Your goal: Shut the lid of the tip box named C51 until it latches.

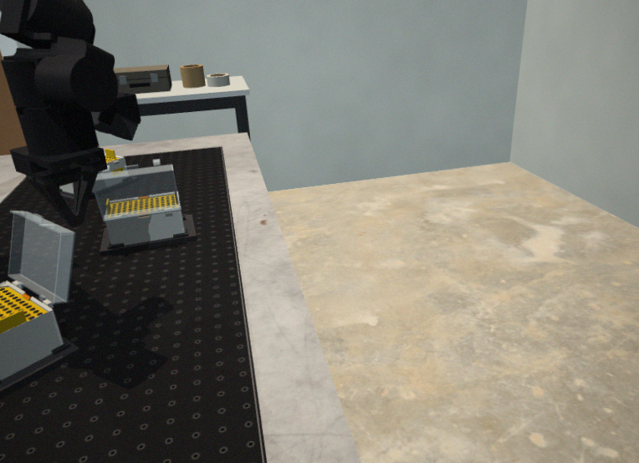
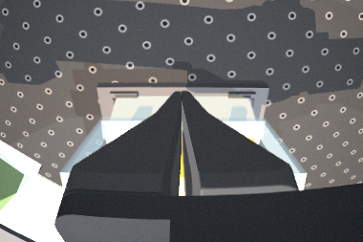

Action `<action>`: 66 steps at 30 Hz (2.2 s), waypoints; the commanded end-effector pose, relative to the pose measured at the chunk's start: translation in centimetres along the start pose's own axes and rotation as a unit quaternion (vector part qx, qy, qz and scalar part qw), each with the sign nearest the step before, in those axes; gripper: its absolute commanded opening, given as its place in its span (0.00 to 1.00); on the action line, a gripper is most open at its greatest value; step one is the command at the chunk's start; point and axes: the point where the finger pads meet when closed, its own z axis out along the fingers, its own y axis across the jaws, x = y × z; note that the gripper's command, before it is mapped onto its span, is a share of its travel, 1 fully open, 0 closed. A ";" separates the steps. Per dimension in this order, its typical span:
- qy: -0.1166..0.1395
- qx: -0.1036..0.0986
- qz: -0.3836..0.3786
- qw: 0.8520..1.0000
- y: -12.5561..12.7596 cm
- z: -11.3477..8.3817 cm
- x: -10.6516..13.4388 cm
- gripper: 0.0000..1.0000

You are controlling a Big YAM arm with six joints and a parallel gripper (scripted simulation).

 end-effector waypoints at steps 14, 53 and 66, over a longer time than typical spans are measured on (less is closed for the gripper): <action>-0.004 0.007 0.005 1.000 -0.8 -0.9 2.9 0.00; -0.004 0.006 0.005 1.000 -0.6 -1.6 7.3 0.00; -0.004 0.007 0.005 1.000 -0.6 -1.9 8.9 0.00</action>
